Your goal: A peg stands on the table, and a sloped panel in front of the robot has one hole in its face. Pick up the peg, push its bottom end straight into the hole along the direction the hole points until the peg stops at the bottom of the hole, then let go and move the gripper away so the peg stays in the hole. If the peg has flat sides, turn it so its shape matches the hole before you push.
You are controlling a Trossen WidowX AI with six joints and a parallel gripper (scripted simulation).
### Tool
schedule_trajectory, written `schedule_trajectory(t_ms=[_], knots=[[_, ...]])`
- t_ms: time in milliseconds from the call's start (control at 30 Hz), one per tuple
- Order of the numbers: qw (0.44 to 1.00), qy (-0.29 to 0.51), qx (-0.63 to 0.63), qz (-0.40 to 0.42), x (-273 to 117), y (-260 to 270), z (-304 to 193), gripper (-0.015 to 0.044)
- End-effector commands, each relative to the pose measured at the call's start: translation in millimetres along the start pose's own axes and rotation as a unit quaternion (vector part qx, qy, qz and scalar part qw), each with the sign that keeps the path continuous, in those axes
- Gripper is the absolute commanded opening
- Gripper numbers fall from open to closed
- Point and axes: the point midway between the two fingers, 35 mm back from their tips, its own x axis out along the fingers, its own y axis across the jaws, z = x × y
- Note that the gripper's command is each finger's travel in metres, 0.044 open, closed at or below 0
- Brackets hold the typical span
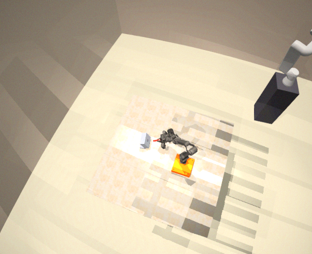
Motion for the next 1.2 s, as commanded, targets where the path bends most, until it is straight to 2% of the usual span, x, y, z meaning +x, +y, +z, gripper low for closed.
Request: schedule_trajectory(t_ms=[0, 1167], knots=[[1.0, -0.003, 0.0, -0.003, 4, -2, 0, 0.0], [0.999, -0.028, -0.01, -0.017, 33, -7, 1, 0.0]])
